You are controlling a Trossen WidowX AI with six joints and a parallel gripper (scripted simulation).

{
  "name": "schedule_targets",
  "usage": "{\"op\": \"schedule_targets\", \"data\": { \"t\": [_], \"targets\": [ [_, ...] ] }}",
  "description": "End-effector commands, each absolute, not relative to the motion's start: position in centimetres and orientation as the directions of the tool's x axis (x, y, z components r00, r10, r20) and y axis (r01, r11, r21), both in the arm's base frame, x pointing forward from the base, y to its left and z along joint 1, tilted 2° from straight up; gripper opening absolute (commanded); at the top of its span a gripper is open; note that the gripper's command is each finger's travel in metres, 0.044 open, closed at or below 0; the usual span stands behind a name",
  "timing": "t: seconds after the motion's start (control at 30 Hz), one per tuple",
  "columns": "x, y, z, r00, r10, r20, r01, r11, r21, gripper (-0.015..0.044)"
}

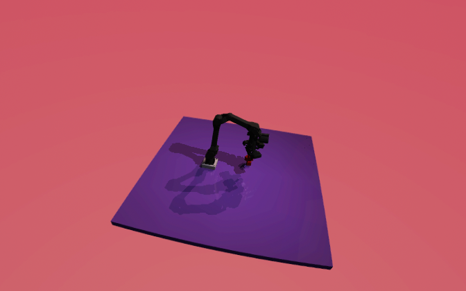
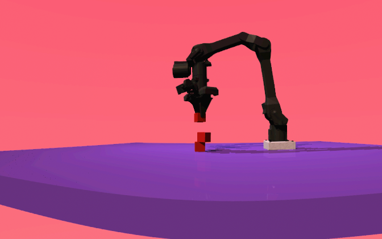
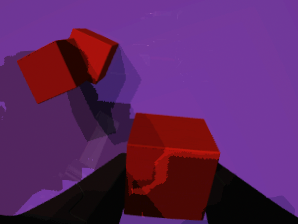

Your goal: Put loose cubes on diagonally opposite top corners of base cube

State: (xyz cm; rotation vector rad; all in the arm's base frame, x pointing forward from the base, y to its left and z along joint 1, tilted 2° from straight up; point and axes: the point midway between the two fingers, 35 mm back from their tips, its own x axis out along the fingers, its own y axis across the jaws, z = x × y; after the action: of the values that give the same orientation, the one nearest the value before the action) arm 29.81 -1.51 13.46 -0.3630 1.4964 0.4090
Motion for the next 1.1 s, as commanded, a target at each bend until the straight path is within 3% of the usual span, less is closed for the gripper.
{"op": "schedule_targets", "data": {
  "t": [0.0,0.53,1.07],
  "targets": [
    [30.1,-0.9,13.4,0.033,0.041,-0.999,-0.378,0.925,0.025,0.0105],
    [30.7,1.5,13.2,0.034,0.043,-0.999,0.091,0.995,0.046,0.0105],
    [31.1,4.0,12.9,0.034,0.046,-0.998,0.539,0.840,0.057,0.0105]
  ]
}}
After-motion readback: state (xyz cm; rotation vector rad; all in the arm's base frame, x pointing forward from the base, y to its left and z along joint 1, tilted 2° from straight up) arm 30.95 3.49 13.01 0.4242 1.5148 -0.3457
